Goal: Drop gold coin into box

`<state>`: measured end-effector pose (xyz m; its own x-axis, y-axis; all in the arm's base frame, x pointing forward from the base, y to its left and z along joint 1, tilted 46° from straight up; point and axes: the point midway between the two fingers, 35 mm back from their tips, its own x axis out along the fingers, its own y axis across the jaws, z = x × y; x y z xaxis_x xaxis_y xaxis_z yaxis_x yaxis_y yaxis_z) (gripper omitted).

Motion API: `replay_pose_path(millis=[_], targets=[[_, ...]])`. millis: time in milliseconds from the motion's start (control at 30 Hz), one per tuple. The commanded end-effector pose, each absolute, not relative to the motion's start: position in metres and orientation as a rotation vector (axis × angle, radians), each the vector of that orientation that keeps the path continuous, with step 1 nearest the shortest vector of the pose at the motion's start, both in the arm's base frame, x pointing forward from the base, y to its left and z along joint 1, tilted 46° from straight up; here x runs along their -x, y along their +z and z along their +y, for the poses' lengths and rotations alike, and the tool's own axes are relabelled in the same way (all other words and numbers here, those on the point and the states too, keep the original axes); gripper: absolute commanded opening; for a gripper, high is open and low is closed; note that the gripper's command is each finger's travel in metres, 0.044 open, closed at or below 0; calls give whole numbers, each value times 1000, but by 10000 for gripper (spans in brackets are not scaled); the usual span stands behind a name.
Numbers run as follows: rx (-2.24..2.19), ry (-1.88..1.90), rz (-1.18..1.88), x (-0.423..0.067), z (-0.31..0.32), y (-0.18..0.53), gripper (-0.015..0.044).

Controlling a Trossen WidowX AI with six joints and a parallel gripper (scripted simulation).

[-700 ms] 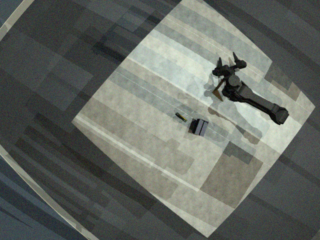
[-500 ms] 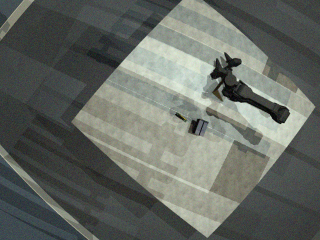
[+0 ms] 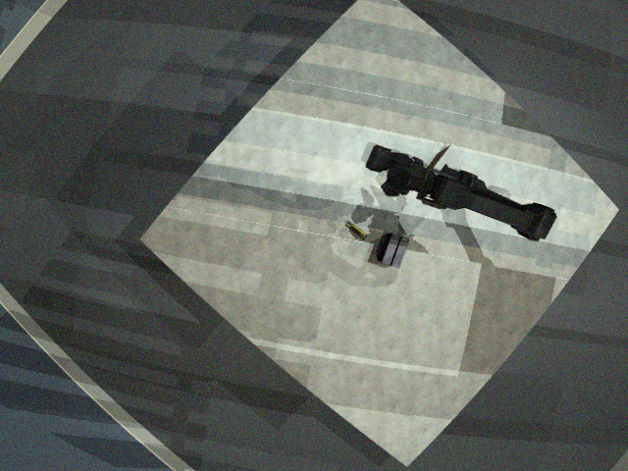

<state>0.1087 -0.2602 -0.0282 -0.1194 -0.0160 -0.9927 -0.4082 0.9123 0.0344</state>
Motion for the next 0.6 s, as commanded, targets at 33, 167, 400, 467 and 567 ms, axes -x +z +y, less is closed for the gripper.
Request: replay_pose_path(millis=[33, 167, 400, 467, 567], targets=[[435, 736, 1436, -166, -247, -29, 161], [515, 1035, 1170, -217, -226, -23, 161], [599, 1361, 690, -292, -184, -10, 161], [607, 1394, 614, -303, -177, -7, 161], [608, 1397, 605, -304, -176, -7, 161]])
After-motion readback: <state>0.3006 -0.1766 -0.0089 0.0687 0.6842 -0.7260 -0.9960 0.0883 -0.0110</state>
